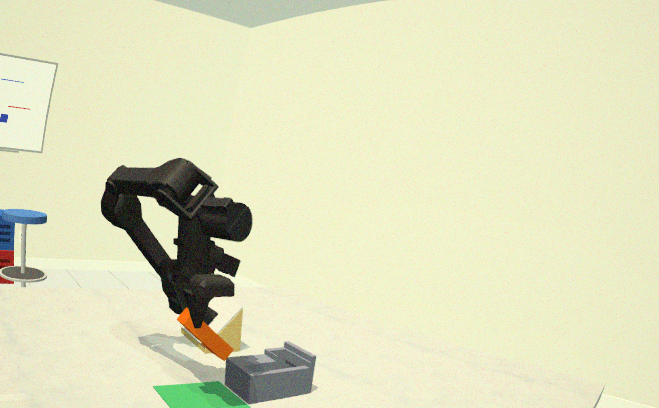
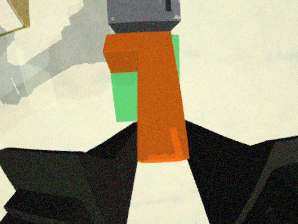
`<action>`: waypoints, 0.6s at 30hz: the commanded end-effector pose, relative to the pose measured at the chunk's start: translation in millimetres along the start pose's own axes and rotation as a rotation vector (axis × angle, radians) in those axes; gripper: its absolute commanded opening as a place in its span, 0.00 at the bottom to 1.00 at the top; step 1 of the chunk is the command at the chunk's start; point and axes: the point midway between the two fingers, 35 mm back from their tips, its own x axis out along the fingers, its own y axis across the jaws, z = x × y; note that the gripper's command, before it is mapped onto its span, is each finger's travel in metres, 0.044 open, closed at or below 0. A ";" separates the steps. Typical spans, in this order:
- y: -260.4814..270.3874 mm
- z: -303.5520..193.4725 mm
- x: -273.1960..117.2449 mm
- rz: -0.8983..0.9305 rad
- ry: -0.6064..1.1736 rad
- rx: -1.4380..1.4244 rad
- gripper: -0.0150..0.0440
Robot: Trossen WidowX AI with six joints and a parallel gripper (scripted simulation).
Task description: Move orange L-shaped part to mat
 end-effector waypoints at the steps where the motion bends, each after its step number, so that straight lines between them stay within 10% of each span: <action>1: 0.8 -6.3 -0.5 -0.003 0.001 -0.011 0.25; 18: 0.3 -6.4 21.2 0.050 0.023 -0.010 0.25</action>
